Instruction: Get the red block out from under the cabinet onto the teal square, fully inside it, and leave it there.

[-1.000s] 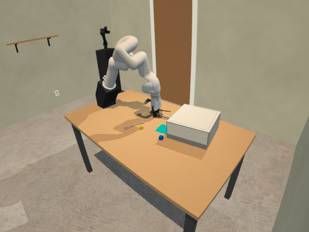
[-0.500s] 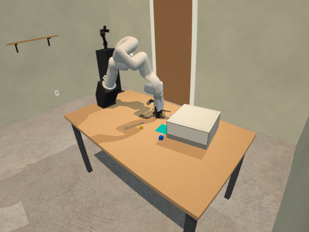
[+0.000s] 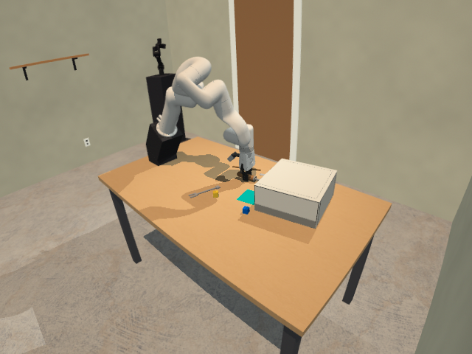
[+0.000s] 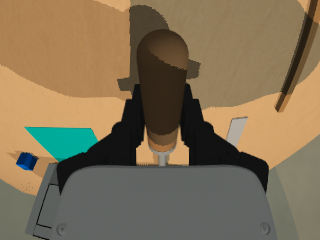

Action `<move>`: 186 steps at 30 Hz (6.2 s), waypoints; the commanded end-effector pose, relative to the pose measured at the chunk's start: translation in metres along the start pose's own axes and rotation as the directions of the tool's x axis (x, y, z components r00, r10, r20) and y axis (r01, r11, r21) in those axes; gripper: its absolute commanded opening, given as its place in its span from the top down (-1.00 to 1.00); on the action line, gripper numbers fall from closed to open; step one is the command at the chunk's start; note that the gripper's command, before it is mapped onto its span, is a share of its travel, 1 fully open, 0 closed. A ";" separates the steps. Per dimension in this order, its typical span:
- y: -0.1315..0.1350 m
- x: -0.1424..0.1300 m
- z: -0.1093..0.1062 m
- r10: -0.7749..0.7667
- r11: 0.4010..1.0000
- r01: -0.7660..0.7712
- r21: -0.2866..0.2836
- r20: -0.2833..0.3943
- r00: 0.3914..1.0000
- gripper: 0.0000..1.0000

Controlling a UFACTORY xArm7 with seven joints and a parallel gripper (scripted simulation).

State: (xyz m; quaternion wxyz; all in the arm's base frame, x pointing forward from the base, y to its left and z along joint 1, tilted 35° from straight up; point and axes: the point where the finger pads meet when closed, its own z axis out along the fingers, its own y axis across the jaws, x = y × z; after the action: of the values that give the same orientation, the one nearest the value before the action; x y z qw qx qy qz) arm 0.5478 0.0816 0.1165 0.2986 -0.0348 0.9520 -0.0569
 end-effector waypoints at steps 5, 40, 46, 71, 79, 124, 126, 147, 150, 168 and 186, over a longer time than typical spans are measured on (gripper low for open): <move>0.001 -0.019 -0.001 -0.001 1.000 0.001 -0.001 0.001 1.000 1.00; 0.001 -0.074 -0.001 -0.001 1.000 0.001 -0.001 0.001 1.000 1.00; 0.001 -0.077 -0.001 -0.001 1.000 0.001 -0.001 0.001 1.000 1.00; 0.001 -0.079 -0.001 -0.001 1.000 0.001 -0.001 0.001 1.000 1.00; -0.004 -0.079 -0.001 -0.001 1.000 0.001 -0.001 0.001 1.000 1.00; -0.077 -0.079 -0.001 -0.001 1.000 0.001 -0.001 0.001 1.000 1.00; -0.077 -0.079 -0.001 -0.001 1.000 0.001 -0.001 0.001 1.000 1.00; -0.077 -0.078 -0.001 -0.001 1.000 0.001 -0.001 0.001 1.000 1.00; -0.077 -0.077 -0.001 -0.001 1.000 0.001 -0.001 0.001 1.000 1.00; -0.077 -0.058 -0.001 -0.001 1.000 0.001 -0.001 0.001 1.000 1.00; -0.077 -0.019 -0.001 0.000 1.000 0.000 -0.001 0.001 1.000 1.00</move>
State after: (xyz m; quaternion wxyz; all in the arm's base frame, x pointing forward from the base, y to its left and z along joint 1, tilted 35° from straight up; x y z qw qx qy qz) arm 0.5710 0.0079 0.1402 0.2968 -0.0349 0.9527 -0.0562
